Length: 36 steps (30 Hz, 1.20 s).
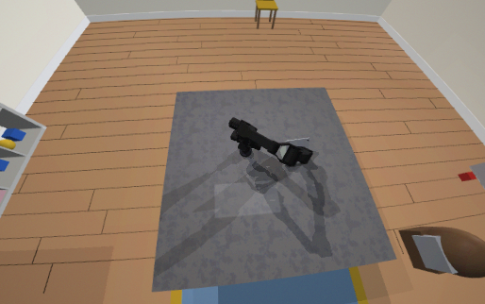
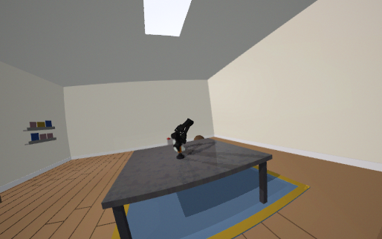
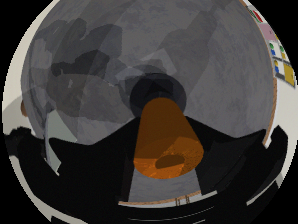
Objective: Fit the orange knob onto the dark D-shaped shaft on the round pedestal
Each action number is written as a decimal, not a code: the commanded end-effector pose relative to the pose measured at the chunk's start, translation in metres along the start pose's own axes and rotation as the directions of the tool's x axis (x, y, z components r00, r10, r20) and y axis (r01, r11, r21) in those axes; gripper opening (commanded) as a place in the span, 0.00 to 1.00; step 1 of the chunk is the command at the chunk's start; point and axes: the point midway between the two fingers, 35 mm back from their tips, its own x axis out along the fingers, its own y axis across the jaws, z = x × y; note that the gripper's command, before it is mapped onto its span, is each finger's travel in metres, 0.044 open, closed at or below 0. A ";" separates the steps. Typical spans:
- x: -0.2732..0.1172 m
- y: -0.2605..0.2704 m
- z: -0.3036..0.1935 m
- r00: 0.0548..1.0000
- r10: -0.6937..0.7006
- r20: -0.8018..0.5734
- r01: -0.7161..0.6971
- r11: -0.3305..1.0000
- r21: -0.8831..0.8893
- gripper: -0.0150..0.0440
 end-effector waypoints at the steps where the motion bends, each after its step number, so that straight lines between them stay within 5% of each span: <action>1: -0.003 -0.003 -0.001 1.000 -0.008 -0.001 0.008 0.998 -0.070 0.25; 36: 0.002 0.000 -0.001 1.000 -0.008 0.000 0.008 0.998 -0.070 0.25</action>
